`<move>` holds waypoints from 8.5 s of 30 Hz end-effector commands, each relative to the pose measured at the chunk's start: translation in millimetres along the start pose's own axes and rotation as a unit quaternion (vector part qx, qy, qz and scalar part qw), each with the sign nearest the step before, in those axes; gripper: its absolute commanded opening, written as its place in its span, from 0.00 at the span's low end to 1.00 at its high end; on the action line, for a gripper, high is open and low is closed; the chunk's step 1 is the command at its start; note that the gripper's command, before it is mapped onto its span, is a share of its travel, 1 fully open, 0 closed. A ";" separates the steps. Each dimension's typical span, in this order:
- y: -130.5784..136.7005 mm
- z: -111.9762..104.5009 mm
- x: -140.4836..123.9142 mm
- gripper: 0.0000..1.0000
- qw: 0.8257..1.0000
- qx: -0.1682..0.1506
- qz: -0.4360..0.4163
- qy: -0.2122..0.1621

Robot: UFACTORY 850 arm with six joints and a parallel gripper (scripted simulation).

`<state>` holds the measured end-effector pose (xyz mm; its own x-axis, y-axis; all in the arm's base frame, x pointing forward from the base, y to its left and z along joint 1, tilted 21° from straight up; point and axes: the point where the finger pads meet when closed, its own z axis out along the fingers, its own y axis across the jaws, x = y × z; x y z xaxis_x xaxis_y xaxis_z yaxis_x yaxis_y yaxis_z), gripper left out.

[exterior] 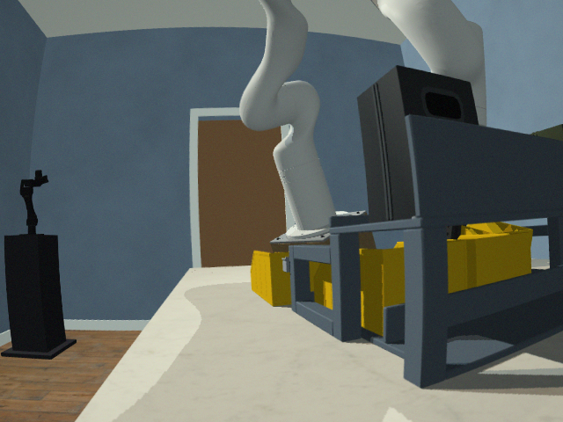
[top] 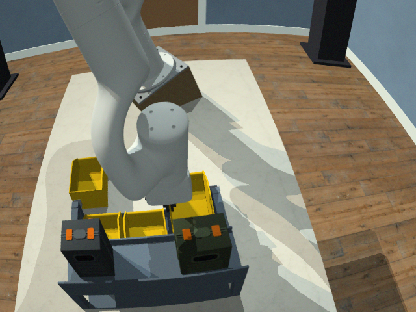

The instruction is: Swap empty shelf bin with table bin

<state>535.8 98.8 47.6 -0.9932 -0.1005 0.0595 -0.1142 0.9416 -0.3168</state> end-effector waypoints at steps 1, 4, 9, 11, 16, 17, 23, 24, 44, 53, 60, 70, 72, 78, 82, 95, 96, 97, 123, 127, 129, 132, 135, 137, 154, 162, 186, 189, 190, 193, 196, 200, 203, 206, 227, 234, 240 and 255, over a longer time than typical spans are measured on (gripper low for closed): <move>0.1 -0.9 -1.4 0.00 1.000 0.000 0.000 -0.002; 0.1 -0.9 -1.4 0.00 1.000 0.000 0.000 -0.002; 0.1 -0.9 -1.4 0.00 1.000 0.000 0.000 -0.002; 0.1 -0.9 -1.4 0.00 1.000 0.000 0.000 -0.002; 0.1 -0.9 -1.4 0.00 1.000 0.000 0.000 -0.002; 0.1 -0.9 -1.4 0.00 1.000 0.000 0.000 -0.002; 0.1 -0.9 -1.8 0.00 1.000 0.000 0.000 -0.003; 0.1 -0.9 -1.9 0.00 1.000 0.000 0.000 -0.003; 0.1 -1.5 -8.4 0.00 1.000 0.000 0.000 -0.010; 0.1 -1.9 -13.8 0.00 1.000 0.000 0.000 -0.016; 0.1 -2.1 -16.5 0.00 1.000 0.000 0.000 -0.019; 0.1 -2.4 -19.5 0.00 1.000 0.000 0.000 -0.023; 0.1 -2.4 -19.7 0.00 1.000 0.000 0.000 -0.023; 0.1 -2.4 -19.9 0.00 1.000 0.000 0.000 -0.023; 0.1 -2.4 -19.9 0.00 1.000 0.000 0.000 -0.023; 0.1 -2.1 -19.9 0.00 1.000 0.000 0.000 -0.025; 0.0 -1.9 -19.8 0.00 1.000 0.000 0.000 -0.027; 0.0 -1.6 -19.8 0.00 1.000 0.000 0.000 -0.029; 0.1 -0.1 -19.3 0.10 0.999 0.000 0.000 -0.039; 0.1 -0.1 -19.3 0.10 0.999 0.000 0.000 -0.039; 0.1 -0.1 -19.3 0.10 0.999 0.000 0.000 -0.039; 0.1 -0.1 -19.3 0.10 0.999 0.000 0.000 -0.039; 0.1 -0.1 -19.3 0.10 0.999 0.000 0.000 -0.039; 0.1 -0.1 -19.3 0.10 0.999 0.000 0.000 -0.039; 0.1 -0.3 -19.2 0.10 0.999 0.000 0.000 -0.039; 0.1 -1.4 -19.0 0.10 0.999 0.000 0.000 -0.039; 0.1 -20.5 -14.5 0.10 0.999 0.000 0.000 -0.039; 0.1 -25.0 -13.5 0.10 0.999 0.000 0.000 -0.039; 0.1 -26.5 -13.1 0.10 0.999 0.000 0.000 -0.039; 0.1 -31.4 -12.0 0.10 0.999 0.000 0.000 -0.039; 0.1 -33.1 -11.6 0.10 0.999 0.000 0.000 -0.039; 0.2 -40.1 -9.9 0.10 0.999 0.000 0.000 -0.039; 0.2 -45.5 -8.7 0.10 0.999 0.000 0.000 -0.039; 0.2 -50.9 -7.4 0.10 0.999 0.000 0.000 -0.039; 0.2 -82.0 -0.1 0.10 0.999 0.000 0.000 -0.039; 0.2 -87.8 1.2 0.10 0.999 0.000 0.000 -0.039; 0.2 -92.9 2.4 0.10 0.999 0.000 0.000 -0.039; 0.2 -97.3 3.5 0.10 0.999 0.000 0.000 -0.039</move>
<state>534.1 129.3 138.4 -0.9921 -0.1250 -0.0133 -0.1144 0.9415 -0.3169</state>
